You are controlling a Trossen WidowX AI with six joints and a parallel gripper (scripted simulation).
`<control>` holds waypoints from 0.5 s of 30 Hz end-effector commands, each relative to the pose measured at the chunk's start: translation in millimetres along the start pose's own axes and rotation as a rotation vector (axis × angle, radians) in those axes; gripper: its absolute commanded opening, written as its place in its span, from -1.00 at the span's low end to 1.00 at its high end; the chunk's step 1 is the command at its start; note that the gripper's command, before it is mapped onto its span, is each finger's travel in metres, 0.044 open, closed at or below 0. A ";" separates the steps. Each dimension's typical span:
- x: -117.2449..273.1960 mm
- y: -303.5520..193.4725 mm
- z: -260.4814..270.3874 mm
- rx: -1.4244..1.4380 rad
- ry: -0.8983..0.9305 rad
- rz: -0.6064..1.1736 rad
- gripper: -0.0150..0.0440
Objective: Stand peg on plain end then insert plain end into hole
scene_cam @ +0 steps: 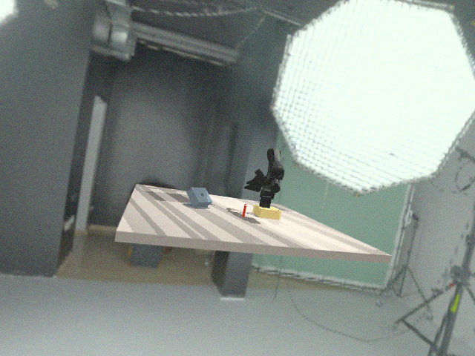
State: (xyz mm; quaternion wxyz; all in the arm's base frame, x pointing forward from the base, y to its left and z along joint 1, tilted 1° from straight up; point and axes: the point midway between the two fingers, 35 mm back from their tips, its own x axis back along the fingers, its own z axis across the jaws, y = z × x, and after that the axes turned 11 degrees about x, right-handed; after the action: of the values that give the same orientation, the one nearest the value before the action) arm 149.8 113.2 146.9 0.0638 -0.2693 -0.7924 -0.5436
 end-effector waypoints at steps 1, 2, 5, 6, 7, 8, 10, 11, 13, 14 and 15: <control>-5.1 -8.1 -1.0 0.018 -0.029 0.120 1.00; -6.4 -10.5 -1.3 0.023 -0.035 0.151 1.00; -10.0 -17.8 -1.5 0.039 -0.047 0.250 1.00; -10.9 -20.1 -1.3 0.044 -0.048 0.284 1.00; -11.8 -22.4 -1.0 0.049 -0.049 0.318 1.00; -12.6 -24.6 -0.6 0.053 -0.047 0.351 1.00; -13.9 -28.7 0.6 0.061 -0.041 0.417 1.00; -14.4 -30.5 1.4 0.064 -0.036 0.449 1.00; -15.2 -33.9 3.4 0.069 -0.022 0.512 1.00; -15.5 -35.5 4.5 0.071 -0.013 0.544 1.00; -15.8 -36.8 5.8 0.073 -0.002 0.576 1.00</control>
State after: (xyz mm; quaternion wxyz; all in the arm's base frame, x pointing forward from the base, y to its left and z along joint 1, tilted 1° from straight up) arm 146.4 99.8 111.9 0.1898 -0.4598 -0.7235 -0.4787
